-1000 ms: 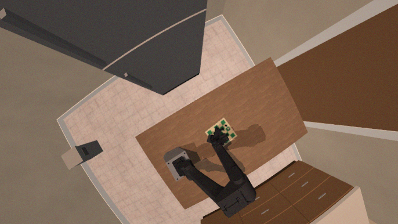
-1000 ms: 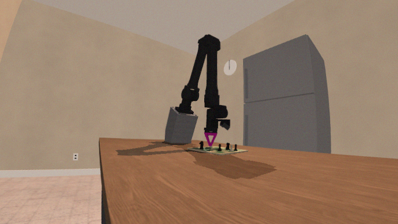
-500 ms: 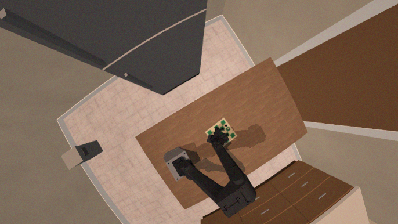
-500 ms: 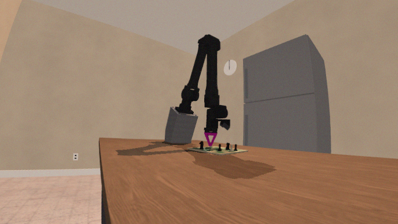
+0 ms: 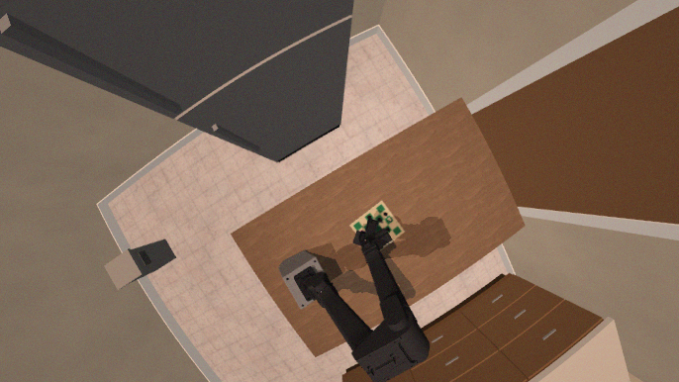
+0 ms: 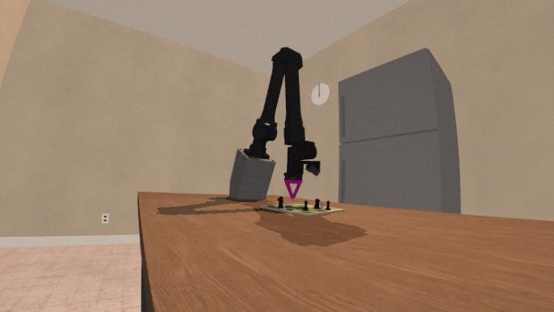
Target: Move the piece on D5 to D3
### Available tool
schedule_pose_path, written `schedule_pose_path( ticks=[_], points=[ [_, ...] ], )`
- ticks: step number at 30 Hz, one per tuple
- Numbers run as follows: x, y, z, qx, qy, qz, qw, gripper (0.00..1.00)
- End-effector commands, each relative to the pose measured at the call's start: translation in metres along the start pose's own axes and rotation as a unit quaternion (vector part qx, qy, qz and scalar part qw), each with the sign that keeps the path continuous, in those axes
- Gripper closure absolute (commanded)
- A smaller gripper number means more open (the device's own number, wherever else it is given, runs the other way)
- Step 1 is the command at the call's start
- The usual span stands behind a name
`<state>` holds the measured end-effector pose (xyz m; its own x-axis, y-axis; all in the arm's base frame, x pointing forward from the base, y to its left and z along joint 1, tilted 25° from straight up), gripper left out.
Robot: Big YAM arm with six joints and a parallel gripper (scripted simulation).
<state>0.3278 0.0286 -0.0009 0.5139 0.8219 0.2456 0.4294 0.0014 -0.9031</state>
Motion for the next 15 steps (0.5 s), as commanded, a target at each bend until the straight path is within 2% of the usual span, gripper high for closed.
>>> schedule_pose_path(
  ticks=[1, 6, 10, 15],
  points=[
    [0.009, -0.015, -0.005, -0.004, 0.0, -0.008, 1.0, 1.0],
    [0.005, -0.047, 0.0, 0.0, 0.0, -0.004, 1.0, 1.0],
    [0.013, -0.072, -0.01, -0.01, 0.001, -0.011, 1.0, 1.0],
    [0.011, -0.086, -0.009, -0.008, 0.002, -0.01, 1.0, 1.0]
  ],
)
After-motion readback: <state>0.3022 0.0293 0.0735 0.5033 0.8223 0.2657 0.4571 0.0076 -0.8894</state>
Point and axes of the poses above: the point where the finger pads meet when closed, its own y axis out along the fingers, its own z axis across the jaws, x = y × z, the point moved 5 cm from there along -y, back along the fingers, and after that the axes turned 9 degrees about -y, right-handed, at the moved point
